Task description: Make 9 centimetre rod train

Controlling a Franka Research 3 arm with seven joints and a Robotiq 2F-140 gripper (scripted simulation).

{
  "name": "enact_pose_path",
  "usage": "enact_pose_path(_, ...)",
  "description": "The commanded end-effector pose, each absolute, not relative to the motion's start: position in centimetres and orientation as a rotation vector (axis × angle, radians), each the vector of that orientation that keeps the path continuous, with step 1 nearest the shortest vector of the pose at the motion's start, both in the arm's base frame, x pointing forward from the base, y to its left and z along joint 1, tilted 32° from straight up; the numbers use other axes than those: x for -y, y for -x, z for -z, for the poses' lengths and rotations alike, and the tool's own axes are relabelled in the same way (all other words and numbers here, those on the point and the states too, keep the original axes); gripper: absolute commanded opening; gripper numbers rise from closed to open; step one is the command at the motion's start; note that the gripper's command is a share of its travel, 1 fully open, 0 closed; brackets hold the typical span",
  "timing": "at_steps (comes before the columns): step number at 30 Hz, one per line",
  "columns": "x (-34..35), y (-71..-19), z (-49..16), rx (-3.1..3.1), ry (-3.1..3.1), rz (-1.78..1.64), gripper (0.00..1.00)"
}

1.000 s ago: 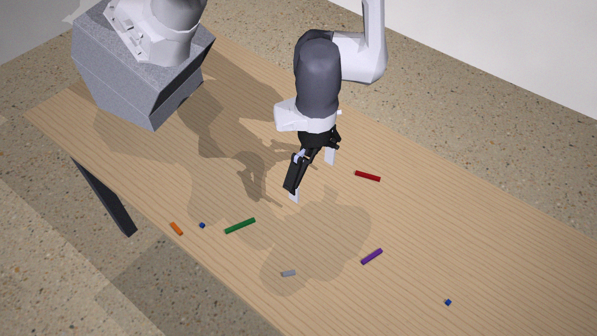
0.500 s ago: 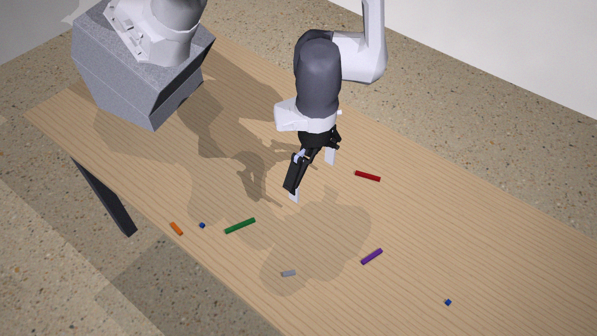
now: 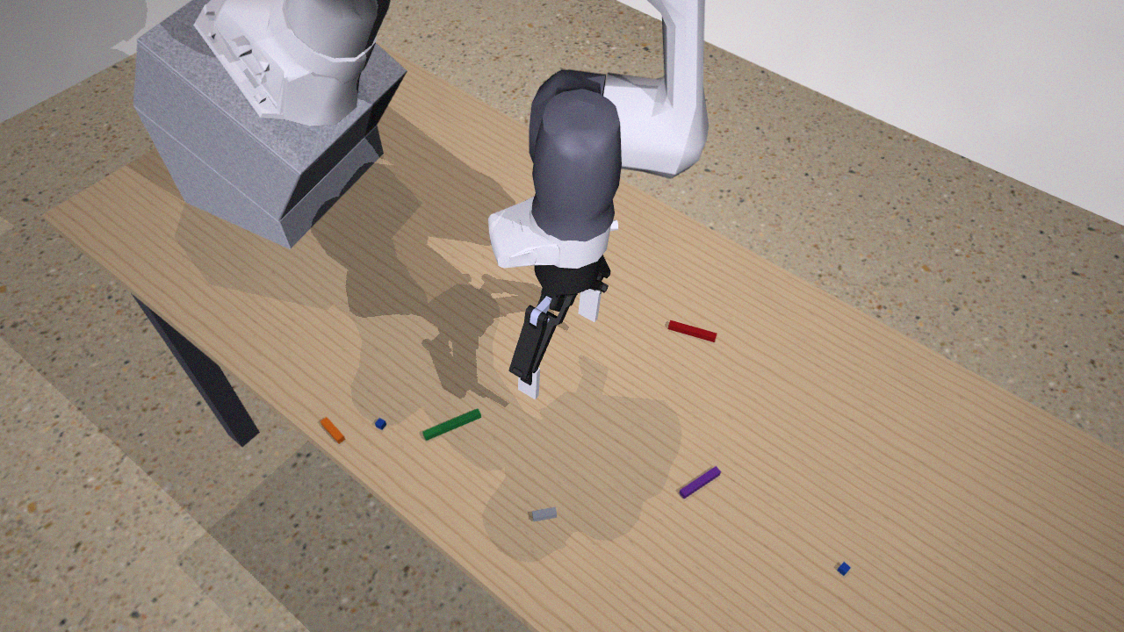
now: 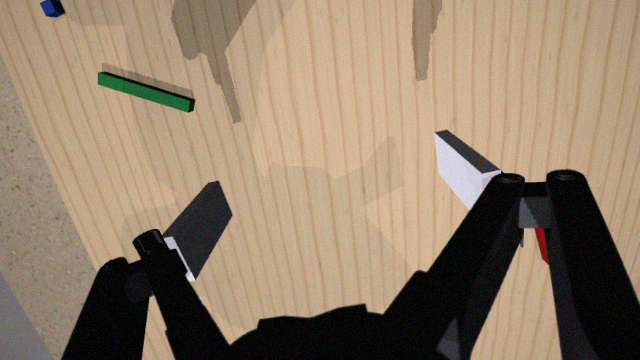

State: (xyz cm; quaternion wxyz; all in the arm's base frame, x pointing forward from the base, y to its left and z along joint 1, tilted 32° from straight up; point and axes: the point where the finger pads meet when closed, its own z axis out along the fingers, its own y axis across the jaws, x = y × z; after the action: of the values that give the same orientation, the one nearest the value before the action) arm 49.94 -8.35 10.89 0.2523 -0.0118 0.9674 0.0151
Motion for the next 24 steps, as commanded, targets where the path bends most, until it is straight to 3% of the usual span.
enact_pose_path(1,9.1,-49.4,-10.2,-2.609,0.257,-0.016,1.0)
enact_pose_path(24,13.3,-47.0,-8.3,-2.565,0.633,0.065,1.0)
